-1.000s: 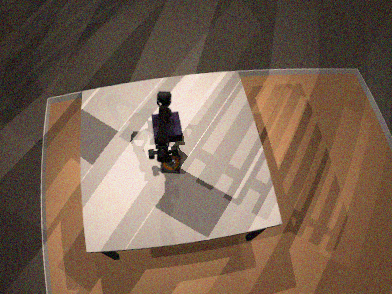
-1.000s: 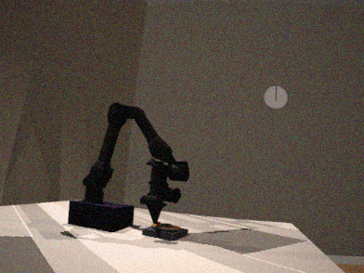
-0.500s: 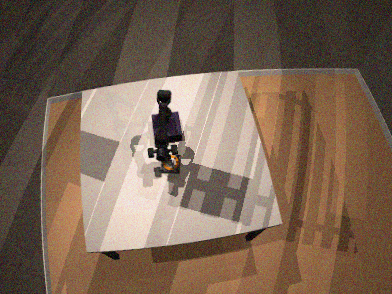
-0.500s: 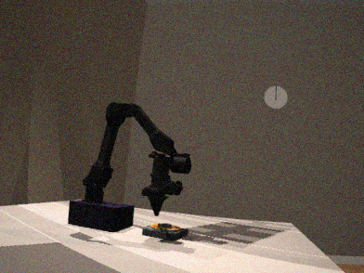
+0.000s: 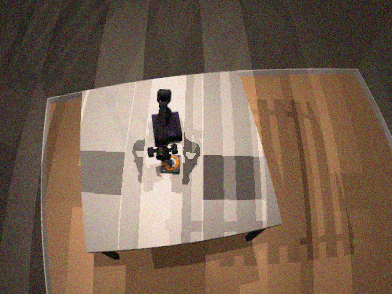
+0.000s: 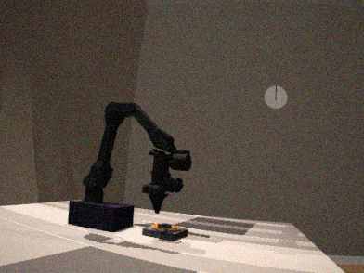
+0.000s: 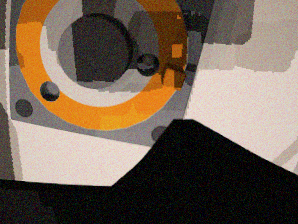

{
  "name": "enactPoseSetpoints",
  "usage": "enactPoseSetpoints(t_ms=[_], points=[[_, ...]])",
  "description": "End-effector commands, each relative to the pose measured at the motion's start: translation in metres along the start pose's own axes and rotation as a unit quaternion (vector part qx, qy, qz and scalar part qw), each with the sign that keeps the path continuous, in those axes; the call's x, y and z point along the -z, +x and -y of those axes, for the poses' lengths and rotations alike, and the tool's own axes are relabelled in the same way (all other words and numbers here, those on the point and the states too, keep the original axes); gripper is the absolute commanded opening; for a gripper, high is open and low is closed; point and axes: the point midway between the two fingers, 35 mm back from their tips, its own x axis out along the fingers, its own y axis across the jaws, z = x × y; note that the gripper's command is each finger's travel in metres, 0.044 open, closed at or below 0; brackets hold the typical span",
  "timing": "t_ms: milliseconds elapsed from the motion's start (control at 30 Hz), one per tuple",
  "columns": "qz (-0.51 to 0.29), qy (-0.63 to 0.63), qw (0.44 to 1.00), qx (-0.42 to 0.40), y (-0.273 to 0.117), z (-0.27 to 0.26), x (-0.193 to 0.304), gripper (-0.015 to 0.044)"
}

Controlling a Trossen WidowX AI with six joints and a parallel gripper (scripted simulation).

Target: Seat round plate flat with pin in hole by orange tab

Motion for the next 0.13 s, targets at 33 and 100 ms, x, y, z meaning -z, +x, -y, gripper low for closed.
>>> enactPoseSetpoints(t_ms=[33,100], points=[[0.001,0.000,1.000,0.000,0.0003,0.0000,-0.0002,0.0000],[0.001,0.000,1.000,0.000,0.0003,0.0000,-0.0002,0.0000]])
